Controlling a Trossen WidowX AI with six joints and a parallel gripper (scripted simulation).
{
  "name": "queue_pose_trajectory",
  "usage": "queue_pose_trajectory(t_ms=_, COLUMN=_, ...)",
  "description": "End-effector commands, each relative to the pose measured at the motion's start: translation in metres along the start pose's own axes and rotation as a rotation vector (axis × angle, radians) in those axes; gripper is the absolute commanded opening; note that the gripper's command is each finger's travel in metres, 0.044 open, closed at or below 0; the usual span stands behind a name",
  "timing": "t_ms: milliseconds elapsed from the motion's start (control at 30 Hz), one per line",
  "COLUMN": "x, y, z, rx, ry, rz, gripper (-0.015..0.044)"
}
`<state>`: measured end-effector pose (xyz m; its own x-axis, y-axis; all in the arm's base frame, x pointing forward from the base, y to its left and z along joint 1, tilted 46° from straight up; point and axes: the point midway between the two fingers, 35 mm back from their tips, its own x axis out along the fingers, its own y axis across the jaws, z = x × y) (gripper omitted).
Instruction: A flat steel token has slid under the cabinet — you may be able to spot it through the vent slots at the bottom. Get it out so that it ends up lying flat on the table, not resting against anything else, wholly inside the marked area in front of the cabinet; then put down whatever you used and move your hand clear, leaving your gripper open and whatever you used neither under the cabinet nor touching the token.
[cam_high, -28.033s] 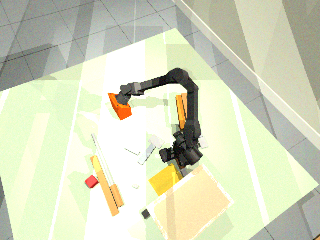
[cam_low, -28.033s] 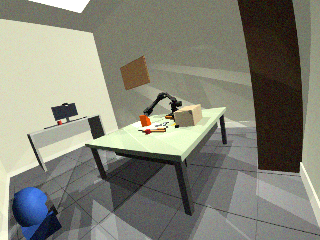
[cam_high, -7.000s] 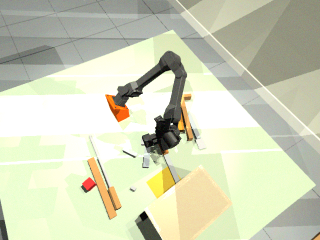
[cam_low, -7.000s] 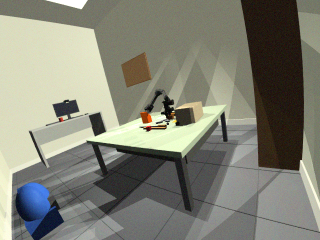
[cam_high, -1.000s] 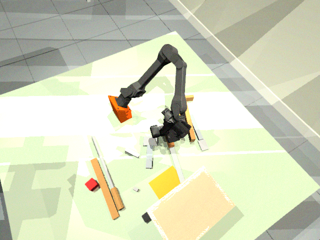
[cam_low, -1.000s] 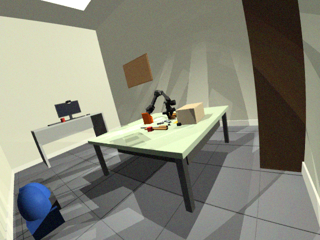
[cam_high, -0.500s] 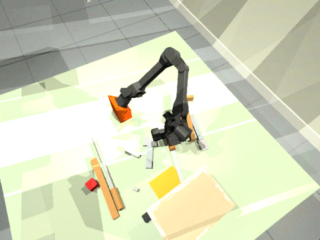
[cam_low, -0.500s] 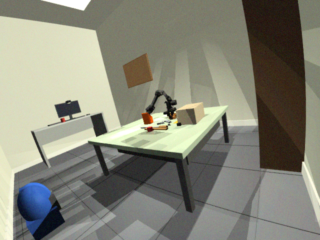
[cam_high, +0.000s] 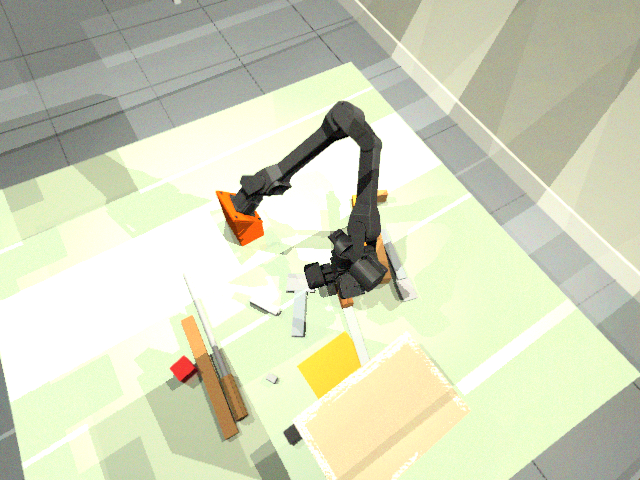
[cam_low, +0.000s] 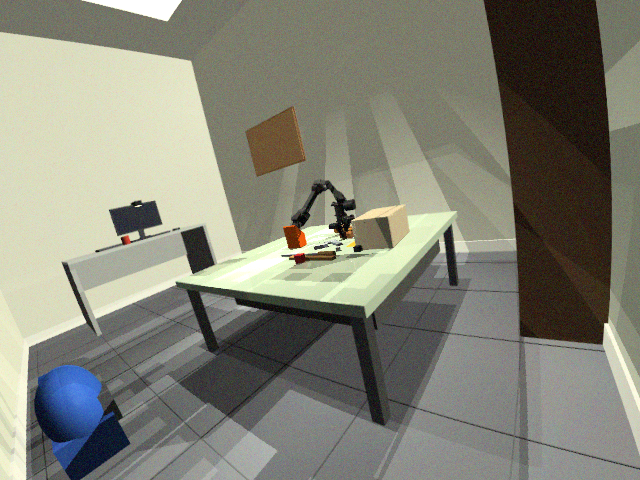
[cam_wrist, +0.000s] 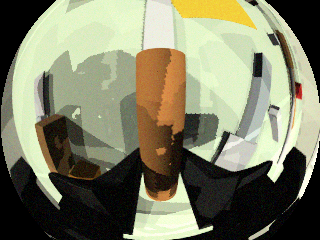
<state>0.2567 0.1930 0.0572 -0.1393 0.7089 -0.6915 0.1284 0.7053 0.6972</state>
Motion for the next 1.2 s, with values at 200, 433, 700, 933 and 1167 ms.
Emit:
queue_pose_trajectory(t_ms=200, x=0.0, y=0.001, z=0.014, rx=-0.002, ry=0.0, rz=0.001, gripper=0.0)
queue_pose_trajectory(t_ms=433, x=0.0, y=0.001, z=0.022, rx=-0.003, ry=0.0, rz=0.001, gripper=0.0)
queue_pose_trajectory(t_ms=700, x=0.0, y=0.001, z=0.031, rx=-0.003, ry=-0.001, rz=0.001, gripper=0.0)
queue_pose_trajectory(t_ms=933, x=-0.001, y=0.001, z=0.039, rx=-0.004, ry=-0.001, rz=0.001, gripper=0.0)
queue_pose_trajectory(t_ms=1167, x=-0.001, y=0.002, z=0.047, rx=-0.004, ry=-0.001, rz=0.001, gripper=0.0)
